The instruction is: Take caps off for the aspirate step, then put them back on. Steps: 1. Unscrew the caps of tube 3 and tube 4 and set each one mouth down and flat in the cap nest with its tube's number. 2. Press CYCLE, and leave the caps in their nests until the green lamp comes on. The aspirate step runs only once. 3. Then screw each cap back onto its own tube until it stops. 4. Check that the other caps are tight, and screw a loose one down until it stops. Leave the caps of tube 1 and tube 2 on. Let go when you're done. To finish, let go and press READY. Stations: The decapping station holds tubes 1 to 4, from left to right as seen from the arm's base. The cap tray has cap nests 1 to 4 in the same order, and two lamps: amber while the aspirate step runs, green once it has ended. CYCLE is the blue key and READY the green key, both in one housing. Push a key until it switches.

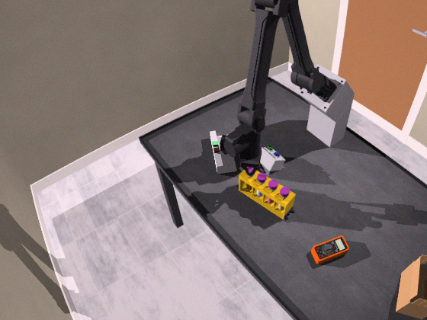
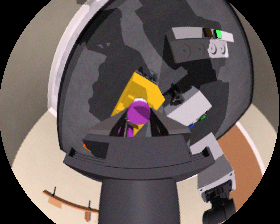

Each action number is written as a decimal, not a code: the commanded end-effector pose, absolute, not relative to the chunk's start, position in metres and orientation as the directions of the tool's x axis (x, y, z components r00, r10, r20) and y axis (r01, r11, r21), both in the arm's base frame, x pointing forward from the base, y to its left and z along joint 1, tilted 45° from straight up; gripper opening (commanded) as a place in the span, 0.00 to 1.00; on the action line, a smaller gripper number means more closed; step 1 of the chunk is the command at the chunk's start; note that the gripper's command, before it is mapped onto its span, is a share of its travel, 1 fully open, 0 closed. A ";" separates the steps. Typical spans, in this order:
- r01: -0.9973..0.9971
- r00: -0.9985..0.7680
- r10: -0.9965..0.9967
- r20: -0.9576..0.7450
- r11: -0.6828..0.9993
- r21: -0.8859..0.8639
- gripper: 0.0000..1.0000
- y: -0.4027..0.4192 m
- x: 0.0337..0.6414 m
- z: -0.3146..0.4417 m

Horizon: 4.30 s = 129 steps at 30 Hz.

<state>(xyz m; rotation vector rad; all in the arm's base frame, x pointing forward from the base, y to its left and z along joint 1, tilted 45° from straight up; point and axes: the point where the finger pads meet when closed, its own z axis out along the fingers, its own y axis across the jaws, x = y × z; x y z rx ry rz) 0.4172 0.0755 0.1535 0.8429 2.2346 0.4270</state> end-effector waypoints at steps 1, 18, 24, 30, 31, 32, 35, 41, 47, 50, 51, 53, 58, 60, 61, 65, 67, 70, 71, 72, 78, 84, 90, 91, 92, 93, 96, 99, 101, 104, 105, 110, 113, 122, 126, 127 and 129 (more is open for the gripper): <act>0.498 -0.495 0.756 -0.429 0.651 0.572 0.00 0.081 0.419 0.157; 0.498 -0.495 0.756 -0.429 0.651 0.572 0.00 0.081 0.419 0.157; 0.498 -0.495 0.756 -0.429 0.651 0.572 0.00 0.081 0.419 0.157; 0.498 -0.495 0.756 -0.429 0.651 0.572 0.49 0.081 0.419 0.157; 0.499 -0.495 0.756 -0.429 0.651 0.572 0.49 0.080 0.419 0.157; 0.499 -0.495 0.756 -0.429 0.651 0.572 0.49 0.080 0.419 0.157; 0.492 -0.490 0.752 -0.440 0.656 0.573 0.49 0.078 0.420 0.160; 0.492 -0.490 0.752 -0.440 0.656 0.573 0.49 0.078 0.420 0.160; 0.493 -0.493 0.754 -0.434 0.654 0.574 0.49 0.080 0.405 0.169; 0.494 -0.494 0.754 -0.434 0.654 0.573 0.49 0.080 0.403 0.170; 0.494 -0.494 0.754 -0.434 0.654 0.574 0.49 0.080 0.400 0.172; 0.494 -0.494 0.754 -0.434 0.654 0.573 0.49 0.079 0.396 0.176; 0.489 -0.490 0.755 -0.437 0.652 0.579 0.49 0.079 0.388 0.191; 0.485 -0.487 0.755 -0.439 0.651 0.584 0.49 0.079 0.385 0.199; 0.484 -0.486 0.756 -0.439 0.651 0.585 0.49 0.079 0.385 0.201; 0.358 -0.629 0.543 -0.556 0.837 0.413 0.49 0.101 0.374 0.173; 0.358 -0.629 0.543 -0.556 0.837 0.413 0.49 0.101 0.374 0.173; 0.189 -0.673 0.337 -0.658 0.939 0.288 0.49 0.129 0.377 0.183; 0.182 -0.675 0.328 -0.661 0.942 0.282 0.49 0.129 0.377 0.183; 0.122 -0.682 0.252 -0.687 0.965 0.232 0.49 0.139 0.377 0.186; -0.105 -0.679 -0.068 -0.731 0.995 0.004 0.49 0.173 0.370 0.184; -0.220 -0.652 -0.236 -0.720 0.968 -0.119 0.49 0.190 0.366 0.181; -0.426 -0.551 -0.545 -0.632 0.835 -0.348 0.49 0.221 0.355 0.173; -0.472 -0.516 -0.615 -0.596 0.785 -0.401 0.49 0.229 0.352 0.170; -0.497 -0.495 -0.654 -0.572 0.753 -0.432 0.49 0.234 0.349 0.169; -0.522 -0.468 -0.692 -0.550 0.719 -0.459 0.49 0.234 0.350 0.169; -0.504 -0.471 -0.676 -0.566 0.733 -0.456 0.49 0.222 0.352 0.176; -0.511 -0.473 -0.680 -0.561 0.730 -0.454 0.49 0.227 0.349 0.169; -0.511 -0.473 -0.680 -0.561 0.730 -0.454 0.49 0.227 0.349 0.169; -0.511 -0.473 -0.680 -0.561 0.730 -0.454 0.49 0.227 0.349 0.169; -0.511 -0.473 -0.680 -0.561 0.730 -0.454 0.49 0.227 0.349 0.169; -0.503 -0.470 -0.675 -0.568 0.734 -0.457 0.49 0.222 0.353 0.178; -0.511 -0.473 -0.680 -0.561 0.730 -0.454 0.49 0.226 0.350 0.170; -0.512 -0.481 -0.686 -0.546 0.726 -0.460 0.49 0.222 0.368 0.146; -0.513 -0.483 -0.687 -0.543 0.725 -0.460 0.49 0.222 0.376 0.136; -0.513 -0.482 -0.687 -0.544 0.725 -0.460 0.49 0.222 0.378 0.135; -0.512 -0.483 -0.687 -0.543 0.725 -0.461 0.49 0.222 0.378 0.135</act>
